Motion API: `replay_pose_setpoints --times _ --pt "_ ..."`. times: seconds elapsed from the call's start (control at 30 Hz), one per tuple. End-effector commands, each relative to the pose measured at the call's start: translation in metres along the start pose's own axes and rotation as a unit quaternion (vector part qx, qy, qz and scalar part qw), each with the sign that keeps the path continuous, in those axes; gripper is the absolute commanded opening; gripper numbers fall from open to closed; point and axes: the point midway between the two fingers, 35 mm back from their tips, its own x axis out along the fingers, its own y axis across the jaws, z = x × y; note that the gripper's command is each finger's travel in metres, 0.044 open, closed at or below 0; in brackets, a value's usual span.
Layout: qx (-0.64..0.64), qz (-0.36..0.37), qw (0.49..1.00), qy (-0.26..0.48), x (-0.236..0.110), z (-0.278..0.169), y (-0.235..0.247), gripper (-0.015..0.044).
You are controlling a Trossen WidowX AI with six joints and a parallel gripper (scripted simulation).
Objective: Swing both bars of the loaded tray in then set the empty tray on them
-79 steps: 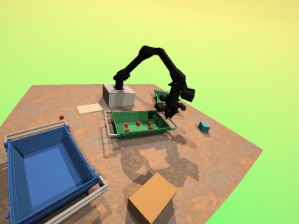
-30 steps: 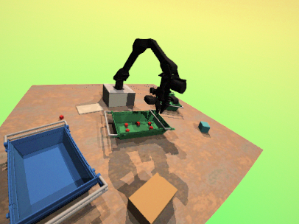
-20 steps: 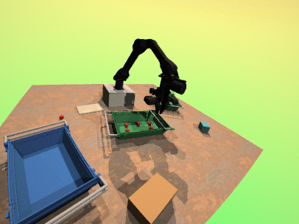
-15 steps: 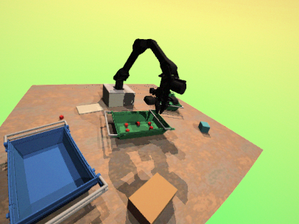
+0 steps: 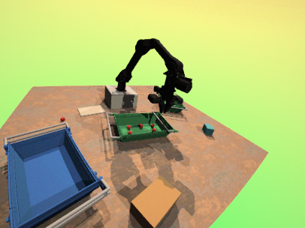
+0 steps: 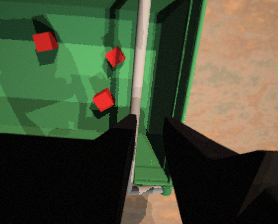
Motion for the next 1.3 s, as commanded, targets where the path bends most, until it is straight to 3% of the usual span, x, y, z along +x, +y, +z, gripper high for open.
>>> replay_pose_setpoints --times 0.0,0.23,0.27,0.43,0.67,0.93,1.27 --pt "-0.002 -0.004 1.0 0.01 -0.046 -0.007 -0.003 0.0083" --pt "-0.002 -0.003 1.0 0.009 -0.129 0.004 0.002 0.0083" --pt "0.01 -0.002 1.0 0.006 -0.093 -0.004 0.001 0.0083" --pt "0.277 -0.002 0.961 0.007 -0.074 -0.021 0.048 0.0083" --pt "0.626 -0.003 0.779 0.008 -0.047 -0.033 0.122 0.0083" --pt "0.811 -0.005 0.585 0.009 -0.028 -0.032 0.173 0.0083" --pt "0.961 -0.007 0.277 0.008 -0.005 -0.019 0.235 0.0083"
